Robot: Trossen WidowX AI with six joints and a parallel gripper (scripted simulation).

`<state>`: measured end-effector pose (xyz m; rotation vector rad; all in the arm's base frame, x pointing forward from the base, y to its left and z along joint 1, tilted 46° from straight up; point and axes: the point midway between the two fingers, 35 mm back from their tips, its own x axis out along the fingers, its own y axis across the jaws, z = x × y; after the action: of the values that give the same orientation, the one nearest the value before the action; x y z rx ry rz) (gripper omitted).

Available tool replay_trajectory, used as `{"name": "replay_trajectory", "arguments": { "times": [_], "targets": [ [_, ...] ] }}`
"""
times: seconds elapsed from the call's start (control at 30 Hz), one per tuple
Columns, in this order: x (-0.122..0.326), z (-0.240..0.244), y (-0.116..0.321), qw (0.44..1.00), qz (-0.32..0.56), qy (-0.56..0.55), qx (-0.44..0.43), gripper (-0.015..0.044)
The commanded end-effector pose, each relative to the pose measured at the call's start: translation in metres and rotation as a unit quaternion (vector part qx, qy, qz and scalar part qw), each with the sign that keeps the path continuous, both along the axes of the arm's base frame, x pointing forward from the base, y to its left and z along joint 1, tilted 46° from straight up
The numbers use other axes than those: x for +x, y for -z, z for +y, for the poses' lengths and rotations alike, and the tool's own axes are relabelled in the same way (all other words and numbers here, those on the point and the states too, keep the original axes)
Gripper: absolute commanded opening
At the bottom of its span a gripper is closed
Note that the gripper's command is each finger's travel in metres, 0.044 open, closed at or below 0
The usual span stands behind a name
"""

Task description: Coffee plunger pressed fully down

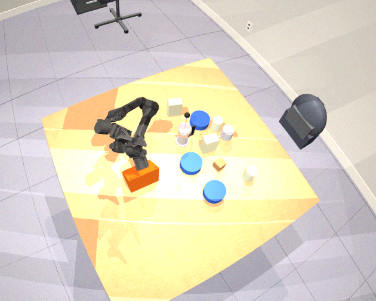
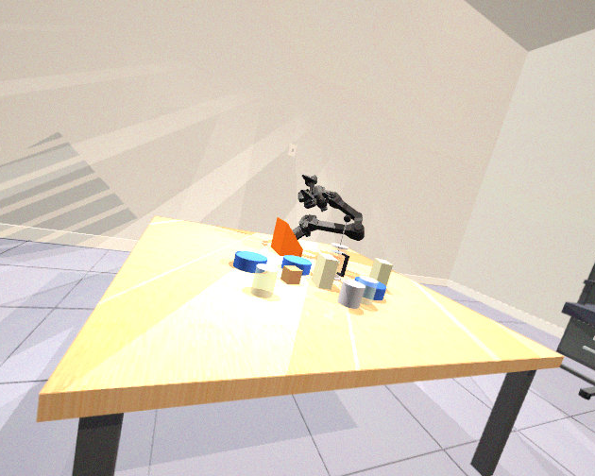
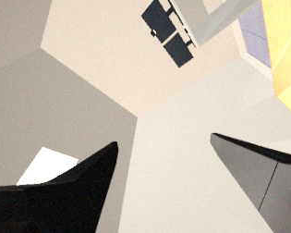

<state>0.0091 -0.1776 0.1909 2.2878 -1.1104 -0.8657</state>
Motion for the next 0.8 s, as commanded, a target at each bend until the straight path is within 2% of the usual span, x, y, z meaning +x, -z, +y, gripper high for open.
{"name": "replay_trajectory", "arguments": {
  "times": [0.0,0.2,0.77],
  "targets": [
    [0.06,-0.001,-0.021,0.938,0.121,-0.296,-0.136,0.044],
    [0.104,0.008,-0.031,0.825,0.169,-0.469,-0.267,0.044],
    [0.173,0.037,-0.043,0.576,0.151,-0.631,-0.496,0.044]
  ]
}}
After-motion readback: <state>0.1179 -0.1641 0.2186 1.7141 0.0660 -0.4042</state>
